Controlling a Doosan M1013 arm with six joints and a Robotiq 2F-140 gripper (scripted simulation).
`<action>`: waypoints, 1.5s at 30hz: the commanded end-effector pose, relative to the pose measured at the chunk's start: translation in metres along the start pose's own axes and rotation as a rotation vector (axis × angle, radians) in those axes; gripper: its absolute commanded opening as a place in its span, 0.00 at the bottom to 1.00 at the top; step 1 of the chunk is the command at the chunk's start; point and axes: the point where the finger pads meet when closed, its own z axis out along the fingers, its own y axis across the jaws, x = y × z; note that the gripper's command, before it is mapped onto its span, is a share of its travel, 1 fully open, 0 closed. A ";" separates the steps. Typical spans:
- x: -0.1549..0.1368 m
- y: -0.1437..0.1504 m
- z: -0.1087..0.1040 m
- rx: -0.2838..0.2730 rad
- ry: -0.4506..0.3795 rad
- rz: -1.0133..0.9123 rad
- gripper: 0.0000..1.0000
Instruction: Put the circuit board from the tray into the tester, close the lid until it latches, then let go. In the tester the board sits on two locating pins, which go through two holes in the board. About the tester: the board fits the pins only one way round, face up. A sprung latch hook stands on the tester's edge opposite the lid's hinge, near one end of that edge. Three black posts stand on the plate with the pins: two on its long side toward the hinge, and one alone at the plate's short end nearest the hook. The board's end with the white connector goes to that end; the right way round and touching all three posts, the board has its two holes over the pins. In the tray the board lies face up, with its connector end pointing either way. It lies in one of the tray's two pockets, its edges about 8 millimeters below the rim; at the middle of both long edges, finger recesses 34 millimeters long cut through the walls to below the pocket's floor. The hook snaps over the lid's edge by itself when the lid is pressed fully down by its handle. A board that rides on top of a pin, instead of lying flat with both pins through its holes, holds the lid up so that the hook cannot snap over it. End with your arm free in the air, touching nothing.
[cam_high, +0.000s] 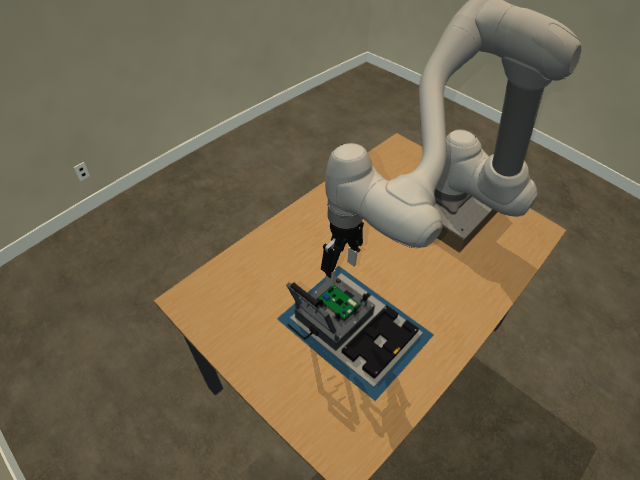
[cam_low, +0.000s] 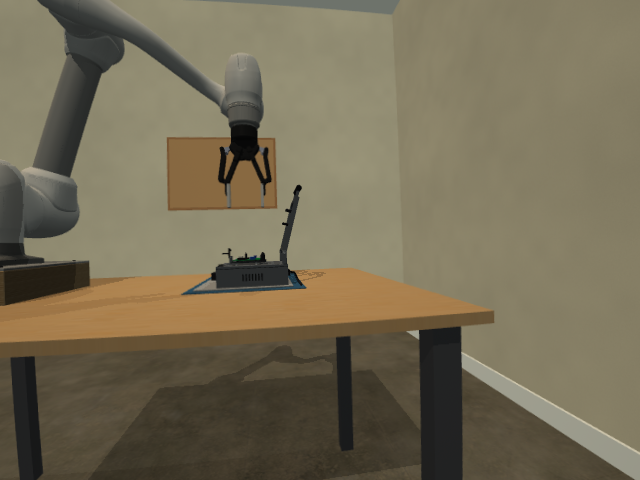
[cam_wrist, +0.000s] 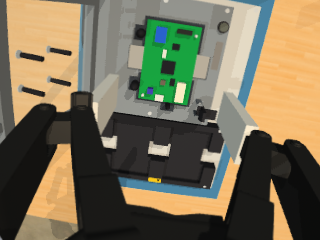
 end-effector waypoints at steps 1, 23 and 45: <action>-0.002 0.000 -0.019 0.000 -0.004 0.004 0.58; -0.002 0.000 -0.084 0.000 -0.004 0.004 0.58; -0.002 0.000 -0.086 0.000 -0.004 0.004 0.30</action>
